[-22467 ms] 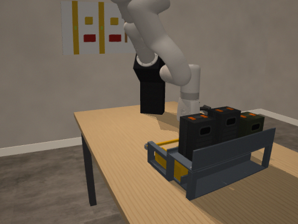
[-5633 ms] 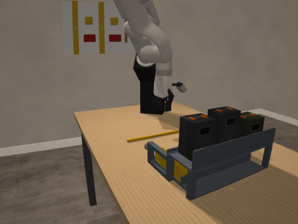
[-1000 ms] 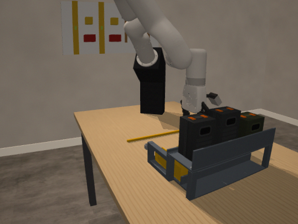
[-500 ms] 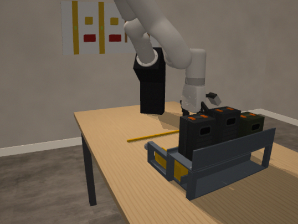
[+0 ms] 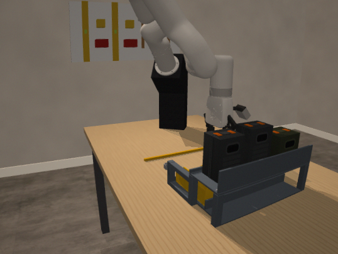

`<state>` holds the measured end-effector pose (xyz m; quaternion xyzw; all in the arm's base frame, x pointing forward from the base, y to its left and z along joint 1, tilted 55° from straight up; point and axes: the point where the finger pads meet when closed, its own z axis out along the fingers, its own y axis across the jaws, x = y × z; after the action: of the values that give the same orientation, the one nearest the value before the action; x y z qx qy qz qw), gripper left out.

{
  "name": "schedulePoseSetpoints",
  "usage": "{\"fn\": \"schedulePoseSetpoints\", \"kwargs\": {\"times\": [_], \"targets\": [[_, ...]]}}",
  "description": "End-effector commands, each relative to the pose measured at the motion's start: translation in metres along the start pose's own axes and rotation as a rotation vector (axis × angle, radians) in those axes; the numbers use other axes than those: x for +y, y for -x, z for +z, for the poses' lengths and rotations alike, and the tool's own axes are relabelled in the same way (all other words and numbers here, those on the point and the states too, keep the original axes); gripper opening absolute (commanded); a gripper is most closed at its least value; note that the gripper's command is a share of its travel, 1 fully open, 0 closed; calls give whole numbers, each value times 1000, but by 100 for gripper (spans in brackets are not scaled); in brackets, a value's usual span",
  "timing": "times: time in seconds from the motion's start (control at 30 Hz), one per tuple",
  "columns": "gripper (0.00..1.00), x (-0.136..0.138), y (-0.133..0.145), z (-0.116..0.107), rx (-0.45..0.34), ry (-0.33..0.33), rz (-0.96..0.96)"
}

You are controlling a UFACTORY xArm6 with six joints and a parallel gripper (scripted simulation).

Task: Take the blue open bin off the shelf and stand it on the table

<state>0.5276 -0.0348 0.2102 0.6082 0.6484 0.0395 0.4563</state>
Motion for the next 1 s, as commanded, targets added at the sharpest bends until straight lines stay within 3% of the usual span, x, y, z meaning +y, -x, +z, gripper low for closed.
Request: {"fn": "schedulePoseSetpoints", "kwargs": {"times": [0.0, 0.5, 0.67, 0.97], "targets": [[100, 1, 0, -1, 1, 2, 1], [100, 1, 0, -1, 1, 2, 1], [100, 0, 0, 29, 1, 2, 1], [100, 0, 0, 29, 1, 2, 1]]}}
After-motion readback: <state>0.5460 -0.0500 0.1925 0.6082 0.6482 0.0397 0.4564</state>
